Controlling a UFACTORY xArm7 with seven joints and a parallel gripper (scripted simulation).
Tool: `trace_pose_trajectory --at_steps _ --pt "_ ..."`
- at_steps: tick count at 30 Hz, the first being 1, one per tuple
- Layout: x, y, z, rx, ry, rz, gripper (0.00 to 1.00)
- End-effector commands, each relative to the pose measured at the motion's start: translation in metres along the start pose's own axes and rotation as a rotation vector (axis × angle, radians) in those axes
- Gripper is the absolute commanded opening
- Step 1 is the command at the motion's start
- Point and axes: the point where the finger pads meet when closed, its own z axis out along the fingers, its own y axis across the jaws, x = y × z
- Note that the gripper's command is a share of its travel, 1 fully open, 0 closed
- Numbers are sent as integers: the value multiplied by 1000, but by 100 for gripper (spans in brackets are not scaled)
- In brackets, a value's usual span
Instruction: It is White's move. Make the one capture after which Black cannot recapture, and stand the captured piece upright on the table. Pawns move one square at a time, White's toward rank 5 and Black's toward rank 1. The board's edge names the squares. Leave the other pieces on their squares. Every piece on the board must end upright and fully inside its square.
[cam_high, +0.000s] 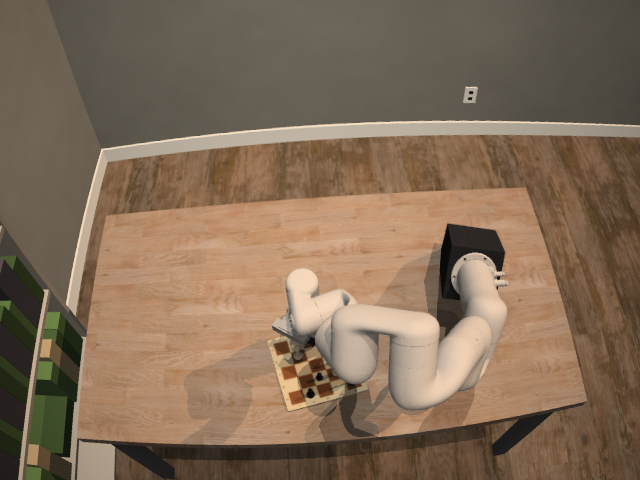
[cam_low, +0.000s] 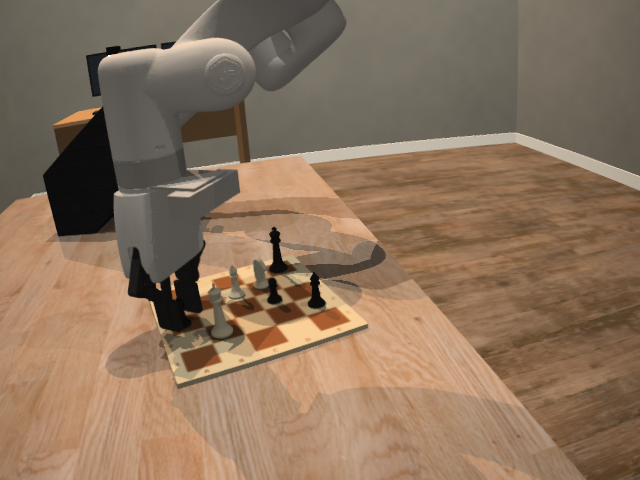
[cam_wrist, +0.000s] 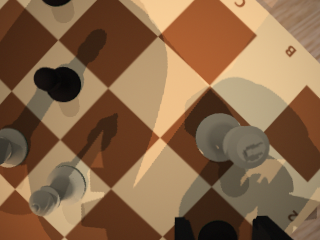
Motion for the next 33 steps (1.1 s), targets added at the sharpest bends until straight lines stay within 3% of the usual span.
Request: trace_pose_trajectory --at_steps 1,10,11,33 --pt "0 2 -2 -5 0 1 39" --pt "0 2 -2 -5 0 1 39" --pt "0 2 -2 -5 0 1 0" --pt "0 2 -2 -5 0 1 0"
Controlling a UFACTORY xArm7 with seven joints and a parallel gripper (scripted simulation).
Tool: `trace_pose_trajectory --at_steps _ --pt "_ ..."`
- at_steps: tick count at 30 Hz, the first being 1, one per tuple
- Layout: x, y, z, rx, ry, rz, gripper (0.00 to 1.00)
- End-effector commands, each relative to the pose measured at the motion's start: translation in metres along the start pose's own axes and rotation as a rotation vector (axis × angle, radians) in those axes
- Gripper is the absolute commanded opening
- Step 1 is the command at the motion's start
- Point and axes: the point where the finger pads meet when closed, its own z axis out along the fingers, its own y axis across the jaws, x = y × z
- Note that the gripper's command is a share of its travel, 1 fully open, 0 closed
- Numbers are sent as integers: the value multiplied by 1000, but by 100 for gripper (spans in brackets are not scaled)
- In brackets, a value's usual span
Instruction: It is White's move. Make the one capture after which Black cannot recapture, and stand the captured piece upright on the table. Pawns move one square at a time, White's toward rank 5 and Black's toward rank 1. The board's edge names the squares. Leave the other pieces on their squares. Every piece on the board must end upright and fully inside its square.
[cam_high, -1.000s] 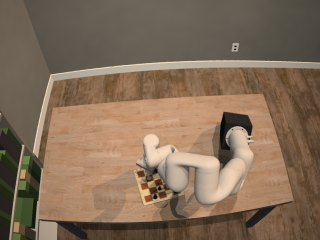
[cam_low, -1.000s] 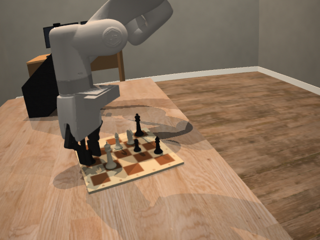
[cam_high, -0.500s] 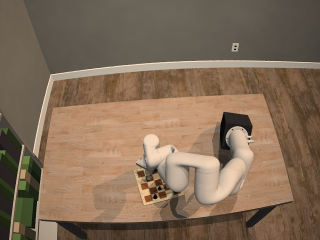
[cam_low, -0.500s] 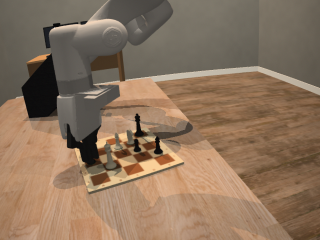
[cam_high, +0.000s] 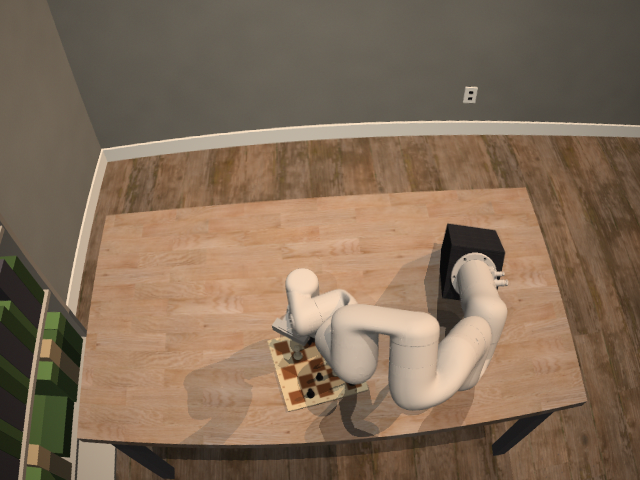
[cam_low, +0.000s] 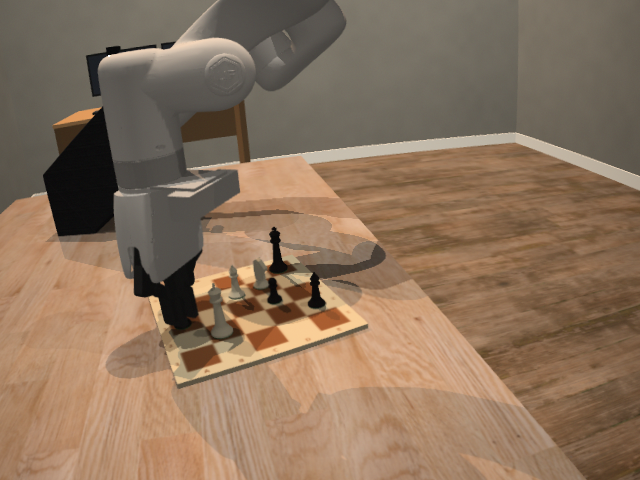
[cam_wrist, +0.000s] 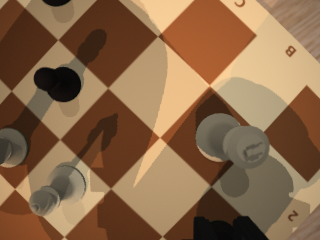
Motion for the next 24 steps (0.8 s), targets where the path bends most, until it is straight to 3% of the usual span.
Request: trace_pose_trajectory --at_steps 1,14,21,24 --pt "0 2 -2 -5 0 1 0" --pt "0 2 -3 -5 0 1 0" --pt "0 2 -24 -5 0 1 0" --pt "0 2 -45 -5 0 1 0"
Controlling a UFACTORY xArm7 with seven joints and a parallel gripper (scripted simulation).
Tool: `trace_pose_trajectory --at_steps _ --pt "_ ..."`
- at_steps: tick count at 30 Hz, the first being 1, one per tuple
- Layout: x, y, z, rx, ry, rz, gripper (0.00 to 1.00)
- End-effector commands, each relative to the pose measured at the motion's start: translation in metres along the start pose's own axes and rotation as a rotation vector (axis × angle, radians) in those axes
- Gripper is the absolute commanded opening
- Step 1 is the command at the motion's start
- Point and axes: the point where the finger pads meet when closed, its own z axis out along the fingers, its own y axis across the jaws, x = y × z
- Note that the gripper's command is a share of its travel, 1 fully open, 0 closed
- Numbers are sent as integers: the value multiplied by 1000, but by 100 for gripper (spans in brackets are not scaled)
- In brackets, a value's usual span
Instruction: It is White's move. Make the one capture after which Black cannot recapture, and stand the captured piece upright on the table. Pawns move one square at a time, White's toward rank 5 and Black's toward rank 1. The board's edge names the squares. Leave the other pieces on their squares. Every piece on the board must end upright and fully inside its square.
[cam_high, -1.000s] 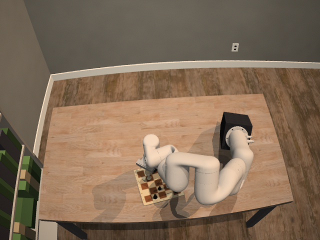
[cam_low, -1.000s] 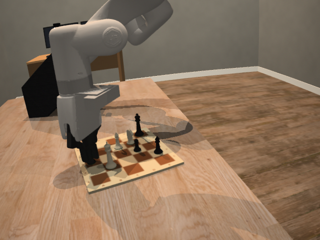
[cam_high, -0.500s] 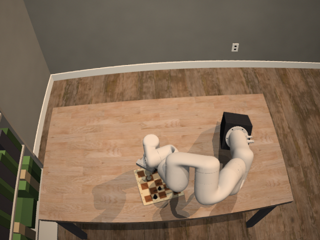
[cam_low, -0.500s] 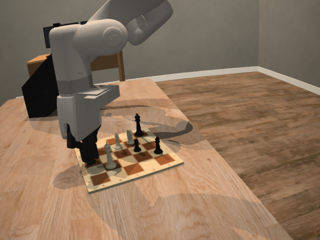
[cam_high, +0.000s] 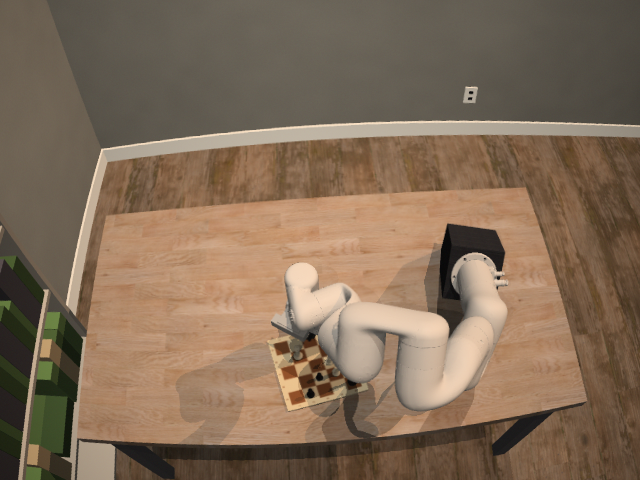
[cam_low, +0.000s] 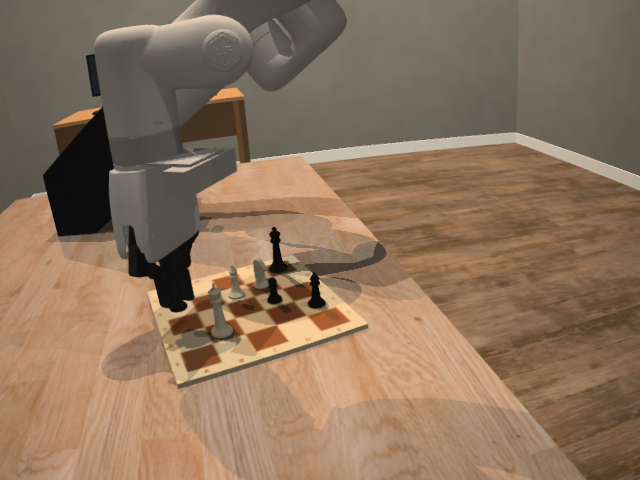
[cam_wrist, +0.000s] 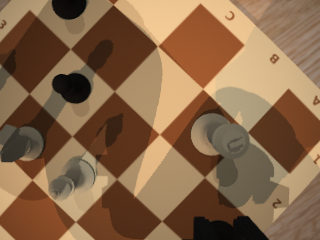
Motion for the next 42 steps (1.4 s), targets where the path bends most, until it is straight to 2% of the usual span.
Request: trace_pose_trajectory --at_steps 1,5,9,22,24,26,28,29,31,32,34,35,37,38,39,40,42 --pt "0 1 -29 -5 0 0 0" --pt "0 1 -58 -5 0 0 0" --pt "0 1 -75 -5 0 0 0" --pt "1 1 -78 -5 0 -2 0" --pt "19 -6 -79 -7 2 -50 0" --pt "63 -27 -80 -9 5 -173 0" --pt "63 -27 -80 -9 5 -173 0" --pt "90 -44 -79 -10 6 -254 0" --pt "90 -44 -79 -10 6 -254 0" --pt "116 -64 -78 -10 6 -340 0" --pt "116 -64 -78 -10 6 -340 0" --pt "138 -85 -77 -9 5 -421 0" --pt "138 -85 -77 -9 5 -421 0" --pt "156 -103 -75 -7 3 -491 0" --pt "156 -103 -75 -7 3 -491 0" --pt "168 -118 -73 -6 1 -544 0" --pt "175 -128 -72 -6 0 -577 0"
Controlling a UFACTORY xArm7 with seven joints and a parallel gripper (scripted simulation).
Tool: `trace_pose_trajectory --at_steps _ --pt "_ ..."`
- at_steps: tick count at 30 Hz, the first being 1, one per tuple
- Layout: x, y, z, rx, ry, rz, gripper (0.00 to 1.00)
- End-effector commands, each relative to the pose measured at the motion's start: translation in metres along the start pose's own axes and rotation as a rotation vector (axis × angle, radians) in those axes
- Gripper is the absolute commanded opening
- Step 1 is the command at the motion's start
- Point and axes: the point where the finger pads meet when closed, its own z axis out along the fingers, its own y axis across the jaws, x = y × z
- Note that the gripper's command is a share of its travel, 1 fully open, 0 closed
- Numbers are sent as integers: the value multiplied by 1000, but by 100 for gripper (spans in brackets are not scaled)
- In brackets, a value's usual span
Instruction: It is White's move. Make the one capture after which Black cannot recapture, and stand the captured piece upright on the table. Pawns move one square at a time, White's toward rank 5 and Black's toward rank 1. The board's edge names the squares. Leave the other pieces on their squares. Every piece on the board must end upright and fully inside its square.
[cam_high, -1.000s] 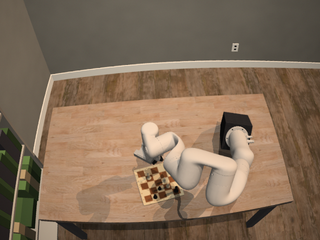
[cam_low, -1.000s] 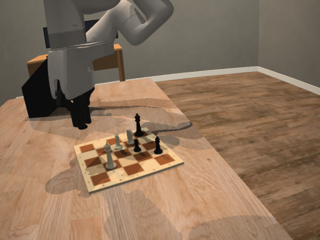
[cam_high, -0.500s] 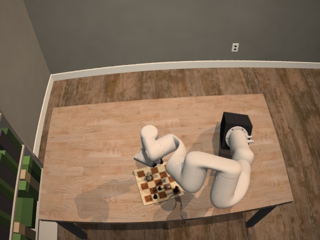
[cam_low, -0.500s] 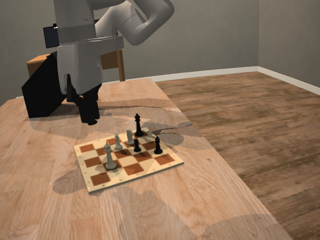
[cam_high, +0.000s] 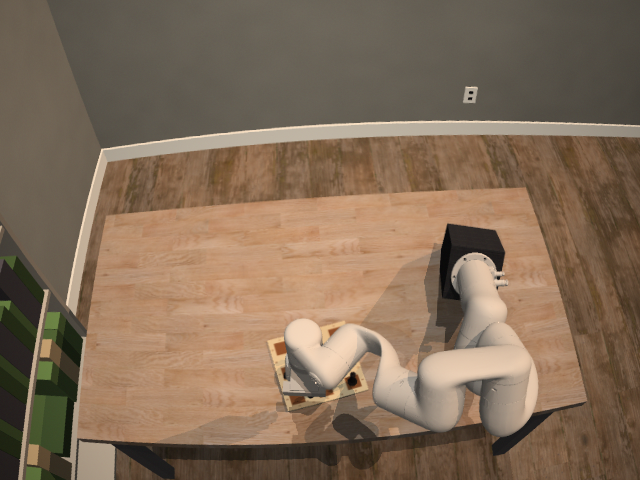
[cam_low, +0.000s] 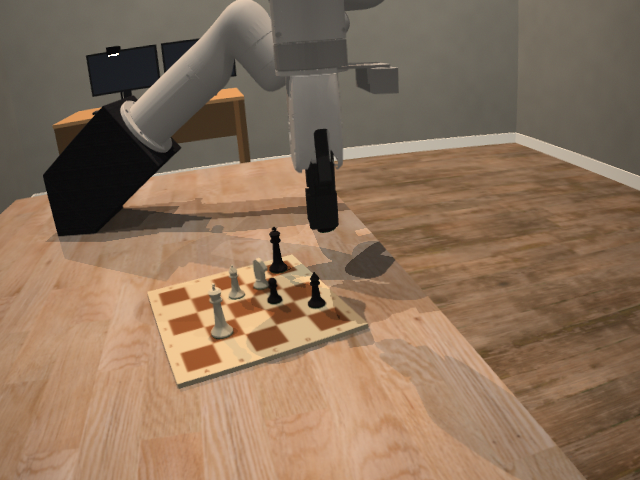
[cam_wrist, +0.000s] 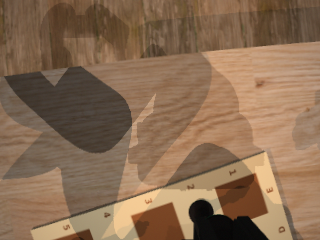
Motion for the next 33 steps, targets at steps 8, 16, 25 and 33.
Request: trace_pose_trajectory --at_steps 8,16,25,33 --pt "42 -16 -1 -5 -3 -115 0" --pt "42 -16 -1 -5 -3 -115 0" --pt "42 -16 12 -5 -4 -115 0" --pt "42 -15 48 -5 -4 -115 0"
